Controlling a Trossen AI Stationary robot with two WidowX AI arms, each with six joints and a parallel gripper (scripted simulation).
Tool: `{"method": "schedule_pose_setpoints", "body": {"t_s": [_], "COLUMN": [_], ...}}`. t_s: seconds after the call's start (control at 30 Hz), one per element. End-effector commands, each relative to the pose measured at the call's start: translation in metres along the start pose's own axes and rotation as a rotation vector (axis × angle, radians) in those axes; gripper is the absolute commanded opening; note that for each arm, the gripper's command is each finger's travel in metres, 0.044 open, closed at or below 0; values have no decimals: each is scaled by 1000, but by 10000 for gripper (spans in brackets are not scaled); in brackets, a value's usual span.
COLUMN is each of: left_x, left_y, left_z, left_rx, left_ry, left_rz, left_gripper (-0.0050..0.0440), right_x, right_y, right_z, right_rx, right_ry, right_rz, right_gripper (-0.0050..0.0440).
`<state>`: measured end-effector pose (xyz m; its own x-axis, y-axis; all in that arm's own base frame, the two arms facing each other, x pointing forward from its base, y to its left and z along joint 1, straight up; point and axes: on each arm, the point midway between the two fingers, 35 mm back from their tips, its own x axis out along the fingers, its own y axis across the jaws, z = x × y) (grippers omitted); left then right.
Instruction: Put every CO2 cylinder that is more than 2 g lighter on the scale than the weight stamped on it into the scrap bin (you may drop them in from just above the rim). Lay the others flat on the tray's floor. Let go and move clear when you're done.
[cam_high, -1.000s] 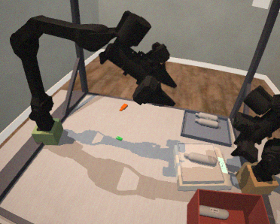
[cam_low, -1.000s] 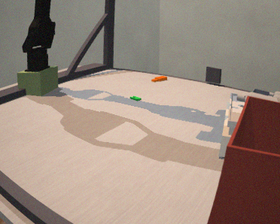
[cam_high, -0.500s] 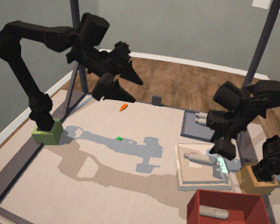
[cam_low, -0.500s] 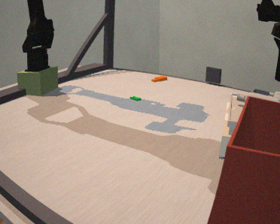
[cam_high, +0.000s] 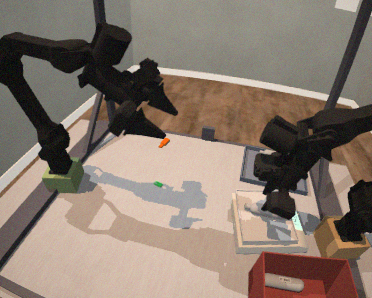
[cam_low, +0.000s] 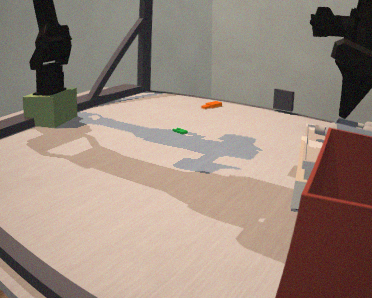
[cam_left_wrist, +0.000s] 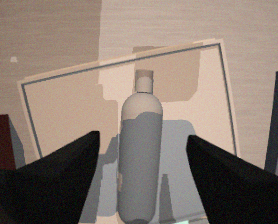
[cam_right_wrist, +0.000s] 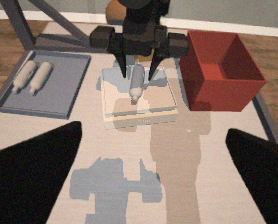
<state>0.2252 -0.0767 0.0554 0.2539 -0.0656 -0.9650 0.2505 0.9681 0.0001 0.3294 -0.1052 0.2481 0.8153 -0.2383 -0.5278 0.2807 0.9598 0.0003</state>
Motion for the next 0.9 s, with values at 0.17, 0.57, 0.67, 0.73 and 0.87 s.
{"method": "schedule_pose_setpoints", "body": {"t_s": [0.17, 0.57, 0.67, 0.73, 0.87], "left_x": [8, 22, 27, 30, 36], "left_y": [0, 0, 0, 0, 0], "left_z": [-1, -1, -1, -1, -1], "left_rx": [3, 3, 3, 3, 3], "left_ry": [1, 1, 1, 1, 1], "left_rz": [-2, -2, -2, -2, -2], "left_gripper": [254, 254, 254, 254, 254], "right_x": [-4, -4, -4, -4, -4], "right_y": [0, 0, 0, 0, 0], "right_z": [5, 5, 5, 5, 5], "right_rx": [-1, -1, -1, -1, -1], "right_ry": [-15, -15, -15, -15, -15], "right_rz": [0, 0, 0, 0, 0], "right_gripper": [440, 440, 440, 440, 440]}}
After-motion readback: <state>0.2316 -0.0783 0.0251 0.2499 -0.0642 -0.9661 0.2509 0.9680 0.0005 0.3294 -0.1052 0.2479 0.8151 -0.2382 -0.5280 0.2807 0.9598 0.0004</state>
